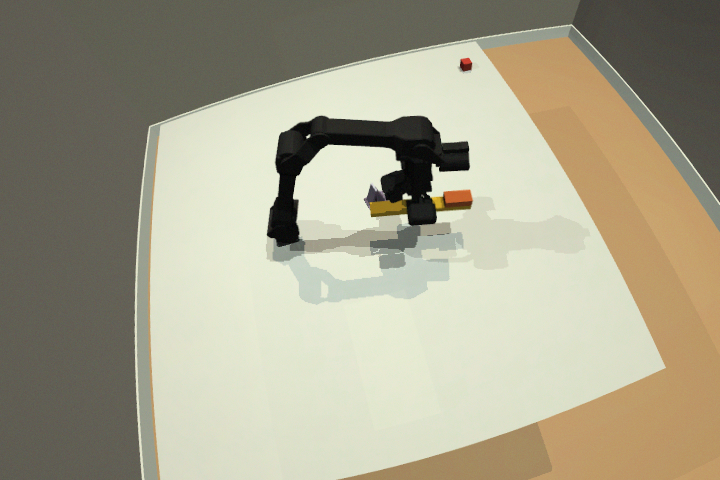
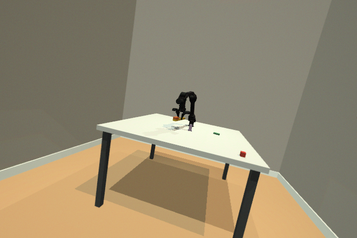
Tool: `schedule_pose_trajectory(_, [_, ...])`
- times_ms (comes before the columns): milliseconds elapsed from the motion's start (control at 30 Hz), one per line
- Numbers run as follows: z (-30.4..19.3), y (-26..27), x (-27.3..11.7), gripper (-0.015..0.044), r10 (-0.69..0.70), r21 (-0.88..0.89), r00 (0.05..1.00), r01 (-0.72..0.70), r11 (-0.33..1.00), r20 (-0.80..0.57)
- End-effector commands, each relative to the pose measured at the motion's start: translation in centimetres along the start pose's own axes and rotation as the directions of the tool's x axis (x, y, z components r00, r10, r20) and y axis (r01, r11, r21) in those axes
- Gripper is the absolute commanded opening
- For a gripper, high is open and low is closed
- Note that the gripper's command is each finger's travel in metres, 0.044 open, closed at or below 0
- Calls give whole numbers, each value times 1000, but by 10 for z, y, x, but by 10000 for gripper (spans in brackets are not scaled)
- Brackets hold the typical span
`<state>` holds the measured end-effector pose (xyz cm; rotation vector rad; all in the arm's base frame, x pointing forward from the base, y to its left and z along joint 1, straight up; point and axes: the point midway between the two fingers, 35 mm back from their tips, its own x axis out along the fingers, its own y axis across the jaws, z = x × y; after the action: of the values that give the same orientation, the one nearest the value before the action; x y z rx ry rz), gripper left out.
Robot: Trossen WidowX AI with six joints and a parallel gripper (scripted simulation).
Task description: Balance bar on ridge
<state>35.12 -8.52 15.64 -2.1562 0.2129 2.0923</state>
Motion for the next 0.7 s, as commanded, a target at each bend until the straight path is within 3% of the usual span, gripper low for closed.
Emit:
schedule_pose_trajectory(0, [2, -1, -12, 0, -4, 3, 1000, 4, 1000, -3])
schedule_pose_trajectory(667, [49, -50, -21, 0, -8, -157, 1000, 8, 988, 1])
